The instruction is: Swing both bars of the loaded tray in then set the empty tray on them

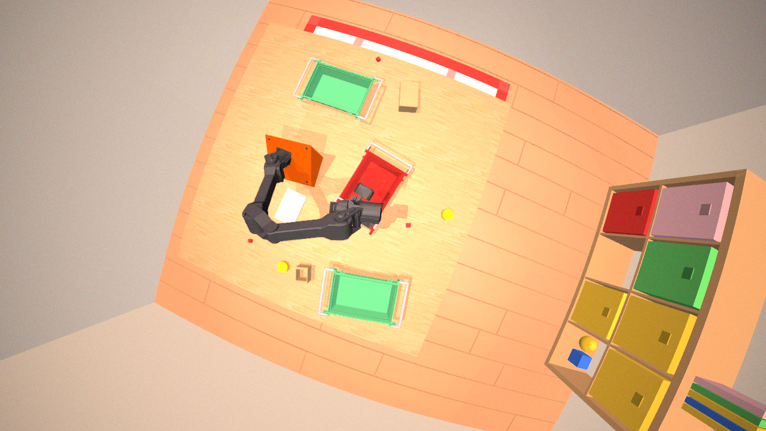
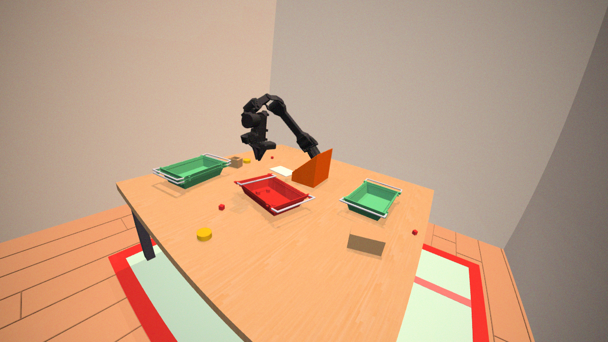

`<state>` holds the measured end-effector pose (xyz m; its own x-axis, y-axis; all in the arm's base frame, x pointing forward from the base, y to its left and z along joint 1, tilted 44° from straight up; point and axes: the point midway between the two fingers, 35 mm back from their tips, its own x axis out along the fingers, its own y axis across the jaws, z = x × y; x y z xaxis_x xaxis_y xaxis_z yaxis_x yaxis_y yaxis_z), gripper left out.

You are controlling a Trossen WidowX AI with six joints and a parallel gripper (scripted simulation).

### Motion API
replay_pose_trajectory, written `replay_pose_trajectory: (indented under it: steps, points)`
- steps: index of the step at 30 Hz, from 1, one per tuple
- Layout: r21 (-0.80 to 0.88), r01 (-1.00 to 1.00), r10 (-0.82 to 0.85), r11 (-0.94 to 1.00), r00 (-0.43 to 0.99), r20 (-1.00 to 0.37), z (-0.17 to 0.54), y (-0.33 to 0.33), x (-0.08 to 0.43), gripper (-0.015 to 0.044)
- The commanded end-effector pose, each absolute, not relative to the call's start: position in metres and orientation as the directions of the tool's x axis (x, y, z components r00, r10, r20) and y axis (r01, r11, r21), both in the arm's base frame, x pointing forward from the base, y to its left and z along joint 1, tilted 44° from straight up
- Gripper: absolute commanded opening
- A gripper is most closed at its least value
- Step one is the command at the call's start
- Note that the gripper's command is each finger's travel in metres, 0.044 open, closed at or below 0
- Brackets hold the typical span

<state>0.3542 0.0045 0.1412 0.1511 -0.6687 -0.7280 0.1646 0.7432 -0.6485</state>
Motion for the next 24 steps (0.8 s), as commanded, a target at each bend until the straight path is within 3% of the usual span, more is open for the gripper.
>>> replay_pose_trajectory:
  steps: [1, 9, 17, 24]
  points:
    - [-0.655, 0.154, -0.672, 0.740, 0.120, -0.730, 0.122, 0.010, 0.362, 0.0081]
    - [-0.646, 0.135, -0.660, 0.751, 0.111, -0.743, 0.027, 0.089, 0.401, 0.0081]
    - [-0.649, 0.170, -0.670, 0.741, 0.123, -0.732, -0.076, 0.158, 0.402, 0.0081]
    - [-0.650, 0.173, -0.671, 0.740, 0.124, -0.731, -0.084, 0.163, 0.401, 0.0081]
